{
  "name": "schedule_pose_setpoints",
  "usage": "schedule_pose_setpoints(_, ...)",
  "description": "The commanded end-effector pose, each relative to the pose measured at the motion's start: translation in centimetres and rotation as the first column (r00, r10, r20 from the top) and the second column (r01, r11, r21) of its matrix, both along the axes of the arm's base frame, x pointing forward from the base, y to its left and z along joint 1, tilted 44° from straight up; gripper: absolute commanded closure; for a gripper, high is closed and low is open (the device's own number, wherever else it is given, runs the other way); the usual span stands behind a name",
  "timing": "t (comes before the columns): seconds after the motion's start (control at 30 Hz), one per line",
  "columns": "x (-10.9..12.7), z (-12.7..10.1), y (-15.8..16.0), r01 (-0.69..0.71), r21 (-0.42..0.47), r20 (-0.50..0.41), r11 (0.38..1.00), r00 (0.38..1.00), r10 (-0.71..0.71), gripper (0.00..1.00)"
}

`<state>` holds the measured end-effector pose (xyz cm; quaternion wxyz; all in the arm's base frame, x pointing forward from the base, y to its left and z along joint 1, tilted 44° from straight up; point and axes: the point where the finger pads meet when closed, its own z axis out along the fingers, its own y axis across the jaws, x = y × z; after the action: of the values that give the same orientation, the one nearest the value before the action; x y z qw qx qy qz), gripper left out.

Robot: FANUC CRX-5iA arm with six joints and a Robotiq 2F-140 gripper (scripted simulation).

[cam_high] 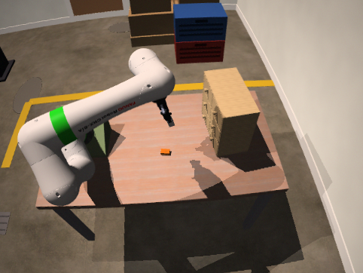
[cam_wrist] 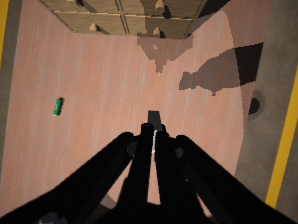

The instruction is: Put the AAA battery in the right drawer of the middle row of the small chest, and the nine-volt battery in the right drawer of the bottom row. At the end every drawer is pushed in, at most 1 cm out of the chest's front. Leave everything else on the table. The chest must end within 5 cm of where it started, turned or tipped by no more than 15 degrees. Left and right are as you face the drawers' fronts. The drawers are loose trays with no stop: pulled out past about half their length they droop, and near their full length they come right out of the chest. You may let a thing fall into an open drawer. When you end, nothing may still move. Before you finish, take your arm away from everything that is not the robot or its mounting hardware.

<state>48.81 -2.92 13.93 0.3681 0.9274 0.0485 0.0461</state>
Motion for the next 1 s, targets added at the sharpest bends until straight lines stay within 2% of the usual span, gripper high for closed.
schedule_pose_setpoints(0.0, 0.8, -0.8, -0.7, -0.079, 0.004, 0.087, 0.997, 0.993, 0.078, 1.00)
schedule_pose_setpoints(0.23, 2.8, -2.5, -2.3, -0.252, -0.013, 0.270, 0.968, 0.931, 0.246, 1.00)
schedule_pose_setpoints(0.5, 5.0, -4.6, -4.1, -0.432, -0.073, 0.458, 0.899, 0.786, 0.415, 1.00)
schedule_pose_setpoints(0.57, 5.0, -4.6, -4.1, -0.432, -0.073, 0.458, 0.899, 0.786, 0.415, 1.00)
schedule_pose_setpoints(0.73, 5.8, -5.3, -4.7, -0.496, -0.107, 0.526, 0.862, 0.708, 0.472, 1.00)
schedule_pose_setpoints(0.97, 6.5, -6.0, -5.3, -0.542, -0.138, 0.574, 0.829, 0.638, 0.513, 1.00)
